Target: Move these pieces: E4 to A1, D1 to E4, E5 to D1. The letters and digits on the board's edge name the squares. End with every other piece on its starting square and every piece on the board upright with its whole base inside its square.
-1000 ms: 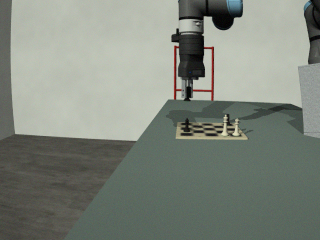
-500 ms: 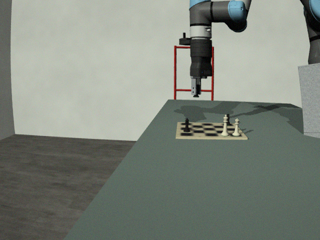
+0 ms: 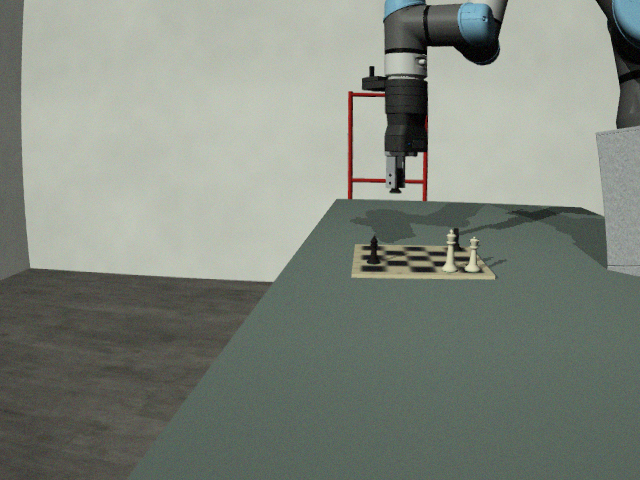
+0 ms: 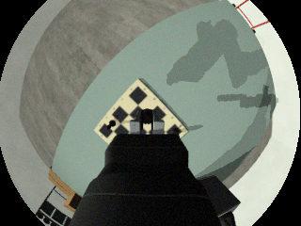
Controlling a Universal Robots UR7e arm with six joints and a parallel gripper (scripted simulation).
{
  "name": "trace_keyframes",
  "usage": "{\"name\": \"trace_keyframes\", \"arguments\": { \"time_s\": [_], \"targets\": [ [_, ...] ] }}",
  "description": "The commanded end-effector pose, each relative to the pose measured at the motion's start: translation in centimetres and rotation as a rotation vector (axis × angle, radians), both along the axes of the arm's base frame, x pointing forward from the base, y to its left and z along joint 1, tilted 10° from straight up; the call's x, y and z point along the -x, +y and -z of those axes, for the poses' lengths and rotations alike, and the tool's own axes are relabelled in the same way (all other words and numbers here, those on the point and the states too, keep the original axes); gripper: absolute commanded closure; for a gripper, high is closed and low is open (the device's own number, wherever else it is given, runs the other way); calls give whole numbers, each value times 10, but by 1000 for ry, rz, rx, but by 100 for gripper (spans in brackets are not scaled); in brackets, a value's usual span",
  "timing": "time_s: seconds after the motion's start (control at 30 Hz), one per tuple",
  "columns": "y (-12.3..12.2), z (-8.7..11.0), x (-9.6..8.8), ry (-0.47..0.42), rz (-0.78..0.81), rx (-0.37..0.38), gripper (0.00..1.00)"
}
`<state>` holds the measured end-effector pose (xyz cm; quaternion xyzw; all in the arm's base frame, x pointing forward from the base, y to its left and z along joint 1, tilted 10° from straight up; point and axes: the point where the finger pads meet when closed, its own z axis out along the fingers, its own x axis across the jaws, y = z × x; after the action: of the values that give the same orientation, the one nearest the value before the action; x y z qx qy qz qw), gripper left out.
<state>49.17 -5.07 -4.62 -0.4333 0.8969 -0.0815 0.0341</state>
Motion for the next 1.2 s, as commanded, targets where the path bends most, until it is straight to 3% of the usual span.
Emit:
{"name": "trace_keyframes", "arguments": {
  "time_s": [0.0,0.5,0.93,1.17],
  "targets": [
    [0,0,0,-1,-1,0,100],
    [-3,23,-4,-1,-1,0,100],
    [-10,77,-11,-1,-1,0,100],
    [-11,90,-13,-1,-1,0,100]
  ]
}}
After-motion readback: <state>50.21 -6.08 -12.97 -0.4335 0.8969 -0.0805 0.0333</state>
